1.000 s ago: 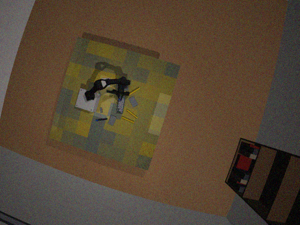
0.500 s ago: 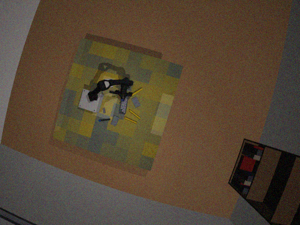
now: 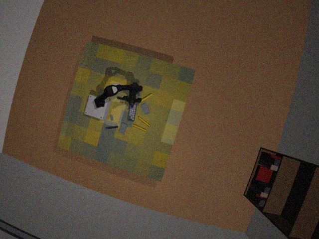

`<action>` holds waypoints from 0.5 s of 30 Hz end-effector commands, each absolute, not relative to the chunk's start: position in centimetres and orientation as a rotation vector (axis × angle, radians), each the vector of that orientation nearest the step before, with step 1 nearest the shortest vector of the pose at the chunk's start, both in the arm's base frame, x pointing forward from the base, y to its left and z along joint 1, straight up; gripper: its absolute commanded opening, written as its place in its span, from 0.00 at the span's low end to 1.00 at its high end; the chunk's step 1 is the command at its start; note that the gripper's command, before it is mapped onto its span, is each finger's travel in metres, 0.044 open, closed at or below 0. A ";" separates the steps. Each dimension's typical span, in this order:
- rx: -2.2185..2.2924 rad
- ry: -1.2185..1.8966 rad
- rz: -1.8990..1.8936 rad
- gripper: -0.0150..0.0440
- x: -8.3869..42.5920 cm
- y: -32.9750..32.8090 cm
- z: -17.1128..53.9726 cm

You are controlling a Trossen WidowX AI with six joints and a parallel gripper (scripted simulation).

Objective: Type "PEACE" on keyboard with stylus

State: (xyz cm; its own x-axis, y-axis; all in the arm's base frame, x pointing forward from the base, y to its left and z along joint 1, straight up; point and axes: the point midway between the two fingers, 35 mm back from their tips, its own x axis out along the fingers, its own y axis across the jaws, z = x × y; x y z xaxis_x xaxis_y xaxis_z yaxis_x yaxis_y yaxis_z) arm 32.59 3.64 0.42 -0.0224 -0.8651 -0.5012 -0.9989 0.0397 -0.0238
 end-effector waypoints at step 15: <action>-1.880 1.951 0.483 0.39 32.5 3.6 -0.5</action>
